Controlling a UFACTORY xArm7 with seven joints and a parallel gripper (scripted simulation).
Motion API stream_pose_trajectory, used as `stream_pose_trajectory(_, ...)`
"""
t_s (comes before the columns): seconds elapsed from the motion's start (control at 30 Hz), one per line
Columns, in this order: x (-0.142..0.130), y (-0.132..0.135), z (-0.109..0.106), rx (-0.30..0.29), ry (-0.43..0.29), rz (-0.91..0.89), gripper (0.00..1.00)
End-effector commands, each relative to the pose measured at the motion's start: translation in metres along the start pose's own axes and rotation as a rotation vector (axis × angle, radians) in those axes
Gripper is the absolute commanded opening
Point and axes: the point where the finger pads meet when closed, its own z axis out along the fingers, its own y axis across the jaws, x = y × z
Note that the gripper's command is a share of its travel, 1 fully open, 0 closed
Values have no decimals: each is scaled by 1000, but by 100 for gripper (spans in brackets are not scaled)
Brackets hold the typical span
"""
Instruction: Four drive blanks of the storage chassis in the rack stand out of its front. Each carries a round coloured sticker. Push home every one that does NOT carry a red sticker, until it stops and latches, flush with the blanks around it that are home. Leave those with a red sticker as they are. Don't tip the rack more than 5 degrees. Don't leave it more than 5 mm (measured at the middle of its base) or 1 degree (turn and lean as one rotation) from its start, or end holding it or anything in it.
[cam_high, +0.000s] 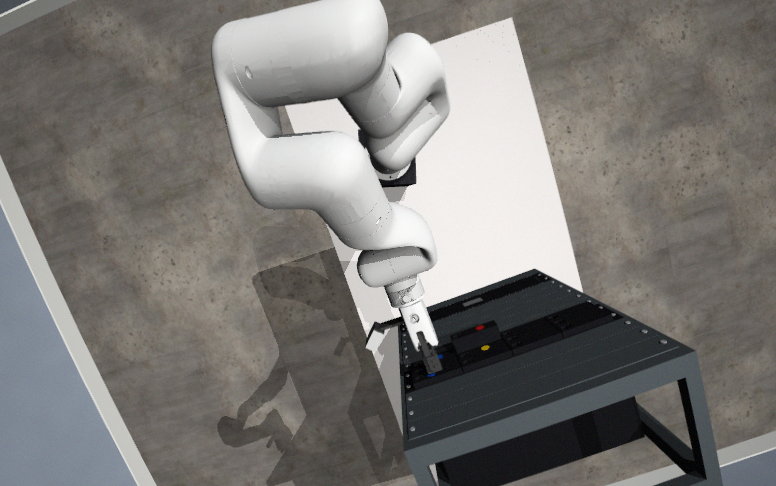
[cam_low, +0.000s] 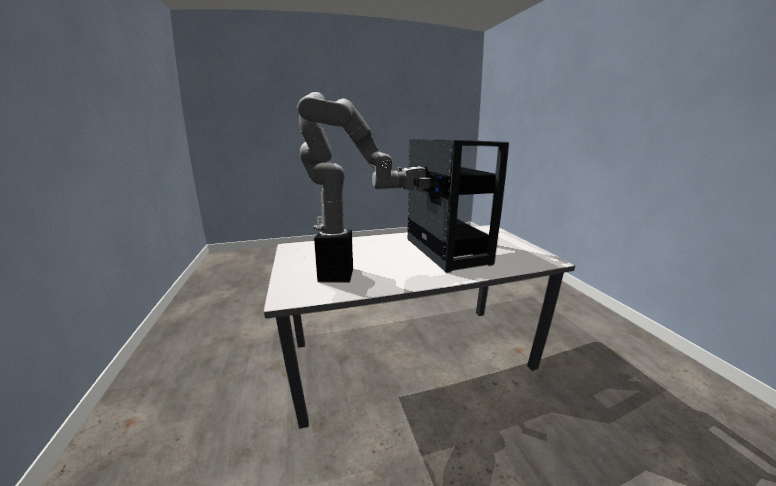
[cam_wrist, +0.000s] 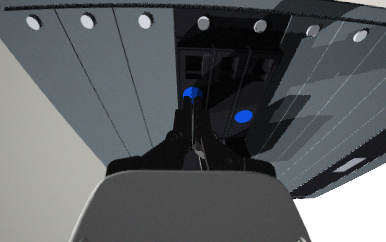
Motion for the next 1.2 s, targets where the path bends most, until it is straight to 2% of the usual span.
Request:
stream_pose_trajectory(0.0, 0, -1, -18, 2, 0, 0, 0)
stream_pose_trajectory(0.1, 0, -1, -37, 2, 0, 0, 0)
stream_pose_trajectory(0.17, 0, -1, -37, 2, 0, 0, 0)
stream_pose_trajectory(0.33, 0, -1, -67, 2, 0, 0, 0)
stream_pose_trajectory(0.5, 0, -1, -84, 2, 0, 0, 0)
stream_pose_trajectory(1.17, 0, -1, -88, 2, 0, 0, 0)
